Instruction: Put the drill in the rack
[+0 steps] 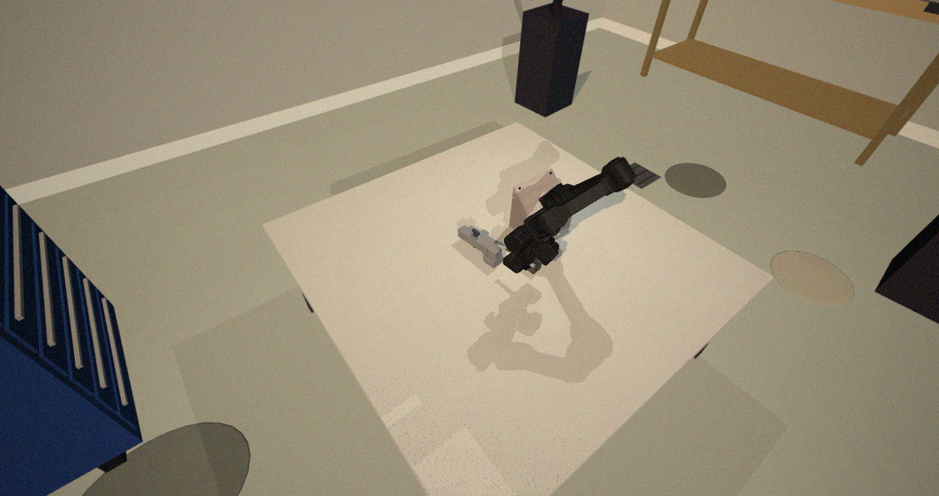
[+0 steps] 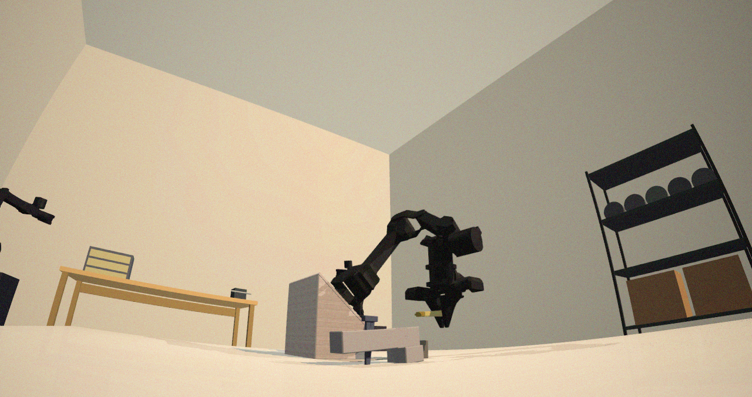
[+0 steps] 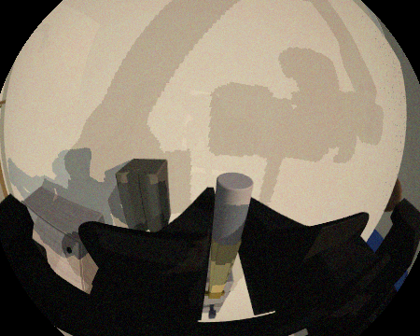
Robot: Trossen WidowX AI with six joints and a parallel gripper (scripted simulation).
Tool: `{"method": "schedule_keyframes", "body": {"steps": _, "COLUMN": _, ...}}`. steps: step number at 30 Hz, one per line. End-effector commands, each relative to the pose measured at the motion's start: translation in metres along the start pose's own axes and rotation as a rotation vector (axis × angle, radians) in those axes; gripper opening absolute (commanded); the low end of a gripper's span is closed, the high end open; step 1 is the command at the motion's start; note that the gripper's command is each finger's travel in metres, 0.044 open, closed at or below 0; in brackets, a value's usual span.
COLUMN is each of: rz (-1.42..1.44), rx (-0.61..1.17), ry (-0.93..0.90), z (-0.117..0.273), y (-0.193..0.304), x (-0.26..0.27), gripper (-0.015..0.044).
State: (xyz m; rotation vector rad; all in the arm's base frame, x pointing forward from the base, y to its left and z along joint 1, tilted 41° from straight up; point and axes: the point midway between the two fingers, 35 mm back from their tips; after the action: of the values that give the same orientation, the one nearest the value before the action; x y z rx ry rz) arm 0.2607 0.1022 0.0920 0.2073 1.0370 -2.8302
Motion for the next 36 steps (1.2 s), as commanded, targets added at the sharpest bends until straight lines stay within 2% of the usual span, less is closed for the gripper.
{"method": "schedule_keyframes", "body": {"steps": 1, "rz": -0.003, "rx": -0.002, "ry": -0.003, "z": -0.001, "y": -0.002, "x": 0.007, "gripper": 0.0}}
{"method": "schedule_keyframes", "body": {"steps": 36, "rz": -0.004, "rx": -0.003, "ry": -0.004, "z": -0.006, "y": -0.019, "x": 0.052, "gripper": 0.0}}
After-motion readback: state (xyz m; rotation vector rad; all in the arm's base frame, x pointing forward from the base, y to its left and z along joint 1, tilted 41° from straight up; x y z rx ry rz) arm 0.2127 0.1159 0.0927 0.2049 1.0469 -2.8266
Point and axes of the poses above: the point midway between the two fingers, 35 mm back from their tips, its own z axis back along the fingers, its own x axis across the jaws, y = z × x, and after that the axes turned 6 degrees about z, right-handed
